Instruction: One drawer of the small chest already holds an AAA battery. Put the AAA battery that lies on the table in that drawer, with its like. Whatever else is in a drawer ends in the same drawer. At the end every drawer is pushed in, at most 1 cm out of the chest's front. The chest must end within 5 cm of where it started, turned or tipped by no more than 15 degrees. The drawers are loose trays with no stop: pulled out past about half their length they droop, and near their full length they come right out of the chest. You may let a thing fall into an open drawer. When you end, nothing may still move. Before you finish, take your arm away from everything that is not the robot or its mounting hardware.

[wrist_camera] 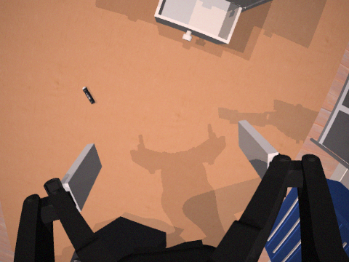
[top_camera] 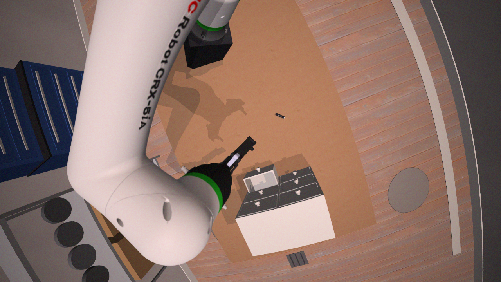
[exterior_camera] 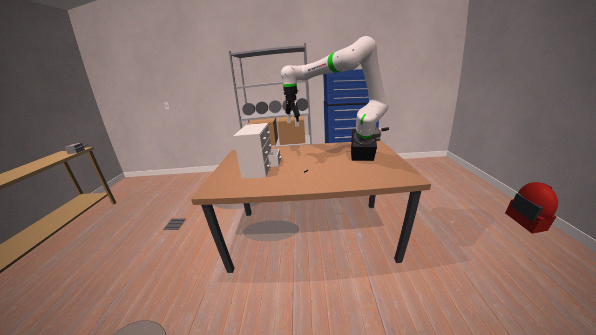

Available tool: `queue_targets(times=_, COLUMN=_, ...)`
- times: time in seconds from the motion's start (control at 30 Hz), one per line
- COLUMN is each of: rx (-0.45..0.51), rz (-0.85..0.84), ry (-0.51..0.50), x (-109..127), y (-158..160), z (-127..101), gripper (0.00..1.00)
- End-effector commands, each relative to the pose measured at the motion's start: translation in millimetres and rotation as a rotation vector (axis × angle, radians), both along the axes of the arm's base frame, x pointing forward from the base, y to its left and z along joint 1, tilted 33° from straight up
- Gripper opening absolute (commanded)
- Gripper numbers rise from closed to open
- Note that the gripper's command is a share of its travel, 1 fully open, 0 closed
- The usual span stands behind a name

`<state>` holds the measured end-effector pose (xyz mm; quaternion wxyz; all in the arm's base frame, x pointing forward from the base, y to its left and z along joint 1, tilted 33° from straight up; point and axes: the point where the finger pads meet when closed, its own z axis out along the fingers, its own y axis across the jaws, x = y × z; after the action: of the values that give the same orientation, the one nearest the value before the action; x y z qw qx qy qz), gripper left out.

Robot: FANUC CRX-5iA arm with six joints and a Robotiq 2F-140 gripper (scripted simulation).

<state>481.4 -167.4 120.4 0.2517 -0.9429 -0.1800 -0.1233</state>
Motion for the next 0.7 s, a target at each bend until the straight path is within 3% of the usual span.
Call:
queue_targets(times=0.0, rx=0.015, rz=-0.089, ry=0.055, x=4.4, y=-0.6, z=0.6, gripper=1.00)
queue_targets(times=0.67, rx=0.052, rz=-0.308, ry=0.189, x=15.1, y=-1.6, z=1.9, gripper=1.00)
